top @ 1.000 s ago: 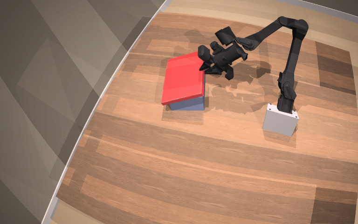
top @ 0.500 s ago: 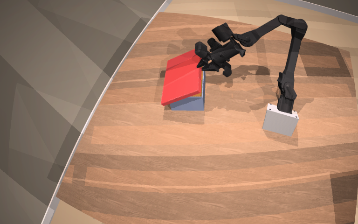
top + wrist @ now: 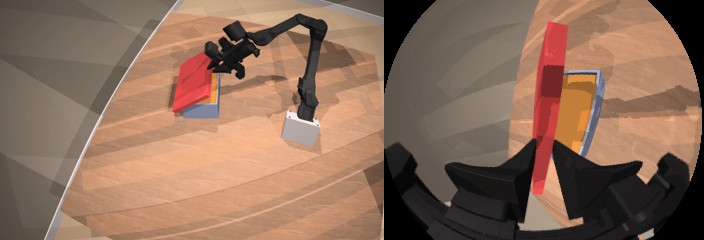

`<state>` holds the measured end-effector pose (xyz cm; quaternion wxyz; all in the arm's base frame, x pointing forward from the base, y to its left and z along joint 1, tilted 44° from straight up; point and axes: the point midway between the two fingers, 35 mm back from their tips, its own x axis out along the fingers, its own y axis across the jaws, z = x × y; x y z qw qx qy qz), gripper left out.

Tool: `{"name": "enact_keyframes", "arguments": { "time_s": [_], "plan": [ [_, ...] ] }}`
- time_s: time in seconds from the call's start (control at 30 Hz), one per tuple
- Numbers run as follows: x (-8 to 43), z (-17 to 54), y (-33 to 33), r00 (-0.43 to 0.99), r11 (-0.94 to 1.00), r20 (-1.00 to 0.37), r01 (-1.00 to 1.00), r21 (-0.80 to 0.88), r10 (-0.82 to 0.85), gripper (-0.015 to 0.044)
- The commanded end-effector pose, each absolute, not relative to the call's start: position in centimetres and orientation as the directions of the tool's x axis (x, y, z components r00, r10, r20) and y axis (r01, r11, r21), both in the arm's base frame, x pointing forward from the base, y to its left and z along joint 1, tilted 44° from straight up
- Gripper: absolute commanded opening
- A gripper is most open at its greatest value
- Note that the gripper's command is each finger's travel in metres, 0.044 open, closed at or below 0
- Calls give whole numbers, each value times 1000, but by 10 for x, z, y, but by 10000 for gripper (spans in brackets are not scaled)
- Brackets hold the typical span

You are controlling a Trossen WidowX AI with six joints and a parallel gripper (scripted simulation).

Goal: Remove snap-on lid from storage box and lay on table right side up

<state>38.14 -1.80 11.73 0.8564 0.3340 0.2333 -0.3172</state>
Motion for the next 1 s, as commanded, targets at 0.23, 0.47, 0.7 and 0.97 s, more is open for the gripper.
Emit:
{"name": "enact_keyframes", "arguments": {
  "time_s": [0.23, 0.47, 0.7, 0.97],
  "plan": [
    [392, 130, -6, 698, 574, -603, 694, 435, -386, 0],
    [392, 137, 0, 698, 574, -604, 694, 435, -386, 0],
    [393, 143, 6, 697, 574, -604, 694, 435, -386, 0],
    [394, 151, 14, 697, 574, -604, 694, 435, -386, 0]
  ]
}}
